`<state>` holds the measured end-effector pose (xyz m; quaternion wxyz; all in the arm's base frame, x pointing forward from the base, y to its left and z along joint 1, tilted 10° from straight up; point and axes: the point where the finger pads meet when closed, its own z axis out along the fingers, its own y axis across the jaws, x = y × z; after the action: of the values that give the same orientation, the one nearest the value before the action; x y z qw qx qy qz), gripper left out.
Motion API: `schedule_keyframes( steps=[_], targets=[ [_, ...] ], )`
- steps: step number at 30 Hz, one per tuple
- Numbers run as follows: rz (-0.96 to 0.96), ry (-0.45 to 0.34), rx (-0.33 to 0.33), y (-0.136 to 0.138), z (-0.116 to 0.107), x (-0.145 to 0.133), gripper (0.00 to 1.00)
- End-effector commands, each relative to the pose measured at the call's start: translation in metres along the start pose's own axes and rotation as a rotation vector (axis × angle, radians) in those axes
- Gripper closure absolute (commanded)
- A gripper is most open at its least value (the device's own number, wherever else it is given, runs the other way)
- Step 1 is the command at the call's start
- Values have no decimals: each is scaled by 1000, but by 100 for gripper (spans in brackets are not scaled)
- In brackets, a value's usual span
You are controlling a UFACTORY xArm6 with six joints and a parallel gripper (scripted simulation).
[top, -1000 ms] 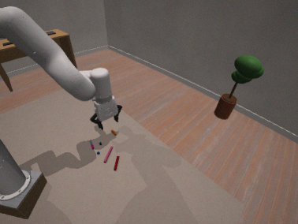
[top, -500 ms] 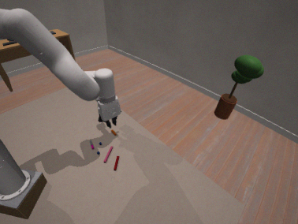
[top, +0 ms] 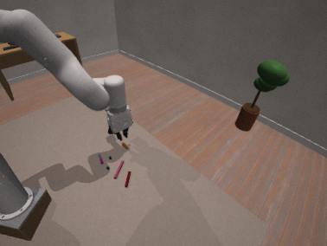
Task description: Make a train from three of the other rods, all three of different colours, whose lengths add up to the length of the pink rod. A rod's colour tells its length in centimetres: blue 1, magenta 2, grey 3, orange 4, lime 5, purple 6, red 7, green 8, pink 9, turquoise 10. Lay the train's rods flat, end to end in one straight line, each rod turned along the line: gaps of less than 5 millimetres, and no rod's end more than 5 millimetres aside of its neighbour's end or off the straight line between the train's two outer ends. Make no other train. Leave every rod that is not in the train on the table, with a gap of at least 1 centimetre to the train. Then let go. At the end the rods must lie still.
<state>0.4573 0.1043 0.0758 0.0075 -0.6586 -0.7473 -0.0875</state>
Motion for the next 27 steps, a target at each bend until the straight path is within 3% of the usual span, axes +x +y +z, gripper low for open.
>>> schedule_keyframes(
  steps=[1,27],
  targets=[
    [0,0,-4,2,-1,0,76],
    [0,1,-4,2,10,0,76]
  ],
)
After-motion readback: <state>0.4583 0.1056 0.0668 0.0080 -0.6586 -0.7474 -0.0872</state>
